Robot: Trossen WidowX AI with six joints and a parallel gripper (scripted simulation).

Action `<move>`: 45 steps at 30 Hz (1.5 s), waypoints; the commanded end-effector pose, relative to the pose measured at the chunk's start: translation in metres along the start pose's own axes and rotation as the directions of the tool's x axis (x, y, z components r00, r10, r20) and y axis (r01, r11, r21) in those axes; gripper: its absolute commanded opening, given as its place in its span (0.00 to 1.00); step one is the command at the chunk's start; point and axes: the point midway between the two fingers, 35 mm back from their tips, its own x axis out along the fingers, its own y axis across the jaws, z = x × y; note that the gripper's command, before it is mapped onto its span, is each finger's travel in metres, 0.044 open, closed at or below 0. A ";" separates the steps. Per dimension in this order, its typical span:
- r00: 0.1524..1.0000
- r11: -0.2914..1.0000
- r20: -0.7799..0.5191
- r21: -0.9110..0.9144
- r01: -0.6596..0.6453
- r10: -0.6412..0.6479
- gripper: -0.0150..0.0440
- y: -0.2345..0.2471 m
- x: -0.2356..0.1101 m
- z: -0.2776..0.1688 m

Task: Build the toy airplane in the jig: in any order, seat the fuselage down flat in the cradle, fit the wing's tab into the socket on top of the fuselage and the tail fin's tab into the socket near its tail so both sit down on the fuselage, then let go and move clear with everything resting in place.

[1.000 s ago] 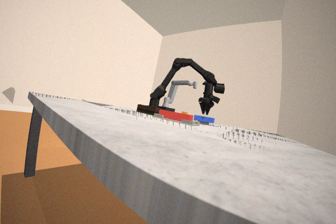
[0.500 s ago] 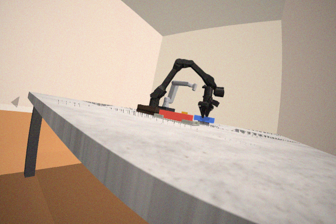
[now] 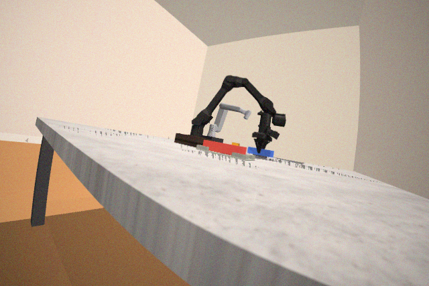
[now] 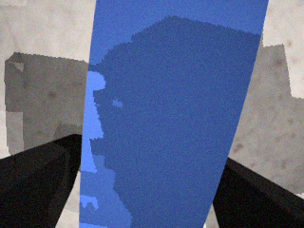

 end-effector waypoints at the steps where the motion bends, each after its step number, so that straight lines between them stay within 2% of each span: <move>1: 1.000 1.000 -0.001 0.003 -0.001 0.001 0.59 0.000 0.001 0.000; 7: 1.000 1.000 -0.001 0.003 -0.001 0.001 0.52 0.000 0.001 0.000; 13: 1.000 1.000 -0.008 0.011 -0.004 0.004 0.25 0.000 -0.003 0.001; 19: 1.000 1.000 -0.012 0.016 -0.006 0.006 0.25 0.000 -0.012 0.002; 45: 1.000 1.000 -0.003 0.007 -0.002 0.002 0.25 0.002 -0.095 0.005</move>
